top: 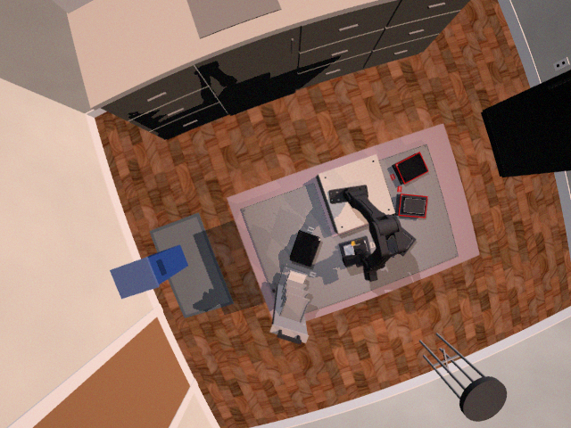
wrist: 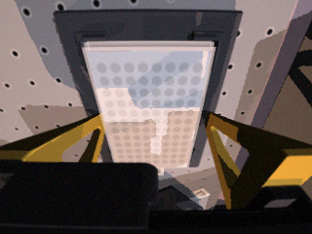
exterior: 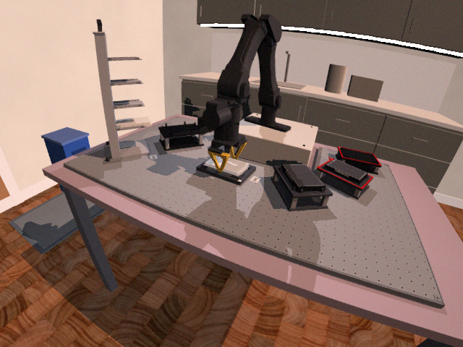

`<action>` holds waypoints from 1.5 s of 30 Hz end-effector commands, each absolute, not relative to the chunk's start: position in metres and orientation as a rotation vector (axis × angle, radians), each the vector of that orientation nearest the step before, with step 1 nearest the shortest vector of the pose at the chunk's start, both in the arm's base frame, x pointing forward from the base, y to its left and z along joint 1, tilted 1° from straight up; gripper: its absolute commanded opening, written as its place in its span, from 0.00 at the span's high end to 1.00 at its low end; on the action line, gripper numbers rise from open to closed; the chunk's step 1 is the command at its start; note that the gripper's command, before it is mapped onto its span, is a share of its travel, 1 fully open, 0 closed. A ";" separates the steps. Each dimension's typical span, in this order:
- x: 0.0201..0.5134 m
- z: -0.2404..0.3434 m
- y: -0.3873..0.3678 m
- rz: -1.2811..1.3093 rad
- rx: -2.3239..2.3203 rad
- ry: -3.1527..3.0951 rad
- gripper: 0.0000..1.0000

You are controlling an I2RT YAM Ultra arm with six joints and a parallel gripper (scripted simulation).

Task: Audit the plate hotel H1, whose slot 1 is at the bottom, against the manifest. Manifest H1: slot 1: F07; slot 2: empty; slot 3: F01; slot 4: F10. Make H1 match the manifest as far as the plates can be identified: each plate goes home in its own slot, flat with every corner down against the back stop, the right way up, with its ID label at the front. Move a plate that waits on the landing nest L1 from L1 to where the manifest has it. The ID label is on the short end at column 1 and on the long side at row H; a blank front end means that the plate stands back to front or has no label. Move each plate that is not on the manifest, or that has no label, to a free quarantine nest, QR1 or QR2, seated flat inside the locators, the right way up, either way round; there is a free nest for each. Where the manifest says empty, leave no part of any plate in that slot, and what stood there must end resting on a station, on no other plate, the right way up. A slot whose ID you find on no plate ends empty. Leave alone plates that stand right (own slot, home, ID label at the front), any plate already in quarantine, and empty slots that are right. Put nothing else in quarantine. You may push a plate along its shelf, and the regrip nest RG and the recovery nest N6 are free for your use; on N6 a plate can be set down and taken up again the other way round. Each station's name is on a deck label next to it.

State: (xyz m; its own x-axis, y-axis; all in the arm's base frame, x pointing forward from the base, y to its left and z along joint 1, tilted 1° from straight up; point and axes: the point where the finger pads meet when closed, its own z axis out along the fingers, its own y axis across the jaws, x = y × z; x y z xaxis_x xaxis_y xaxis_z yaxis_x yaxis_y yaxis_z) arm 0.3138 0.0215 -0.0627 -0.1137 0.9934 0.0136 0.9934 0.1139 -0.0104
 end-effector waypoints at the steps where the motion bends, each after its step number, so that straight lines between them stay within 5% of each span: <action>1: 0.320 -0.061 0.022 -0.030 -2.094 -2.343 0.00; 3: 0.320 -0.061 0.022 -0.030 -2.094 -2.343 0.00; 4: 0.320 -0.061 0.022 -0.030 -2.094 -2.343 0.14; 45: 0.320 -0.044 0.022 -0.030 -2.094 -2.343 0.14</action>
State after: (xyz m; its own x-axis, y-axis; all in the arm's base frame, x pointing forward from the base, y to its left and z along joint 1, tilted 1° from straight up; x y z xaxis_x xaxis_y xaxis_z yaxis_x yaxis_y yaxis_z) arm 0.3214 0.0221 -0.0486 -0.1138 0.9934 0.0124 0.9933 0.1136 0.0202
